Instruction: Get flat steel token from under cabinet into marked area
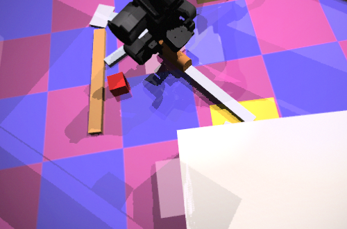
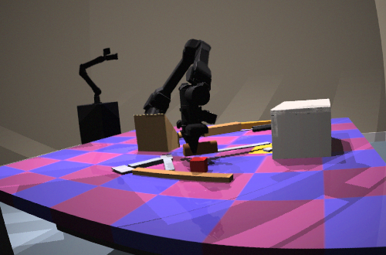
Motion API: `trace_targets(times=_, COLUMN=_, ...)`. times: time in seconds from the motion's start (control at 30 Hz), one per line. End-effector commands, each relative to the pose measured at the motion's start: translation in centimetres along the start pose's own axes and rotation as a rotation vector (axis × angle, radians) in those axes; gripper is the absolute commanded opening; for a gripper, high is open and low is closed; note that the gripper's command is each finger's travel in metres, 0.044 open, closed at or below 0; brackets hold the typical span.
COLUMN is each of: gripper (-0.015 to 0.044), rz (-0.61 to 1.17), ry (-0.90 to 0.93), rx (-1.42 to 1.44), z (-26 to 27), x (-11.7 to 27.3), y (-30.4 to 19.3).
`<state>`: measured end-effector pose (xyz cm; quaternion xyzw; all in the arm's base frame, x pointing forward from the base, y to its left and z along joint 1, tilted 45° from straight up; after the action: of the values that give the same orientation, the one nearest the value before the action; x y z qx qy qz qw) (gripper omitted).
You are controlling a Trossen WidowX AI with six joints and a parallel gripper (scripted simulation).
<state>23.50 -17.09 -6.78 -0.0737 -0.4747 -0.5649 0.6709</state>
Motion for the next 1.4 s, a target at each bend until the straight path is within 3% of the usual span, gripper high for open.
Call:
trace_targets(times=0.0, gripper=0.0, rz=-0.01, ry=-0.01, rx=0.003, z=-0.6, x=0.3, y=-0.3)
trace_targets(times=1.37, gripper=0.0, rz=-0.008, ry=-0.013, rx=0.004, z=-4.1, x=0.4, y=-2.5)
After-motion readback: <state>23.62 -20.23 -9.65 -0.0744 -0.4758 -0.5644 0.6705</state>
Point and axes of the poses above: the point midway between the two fingers, 35 mm back from their tips, its own x axis back along the fingers, its own z axis across the jaws, y = z × x, the point moved 9 cm from there along x, back along the fingers, and after that the axes turned 1 degree about x, right-handed, at the moved point
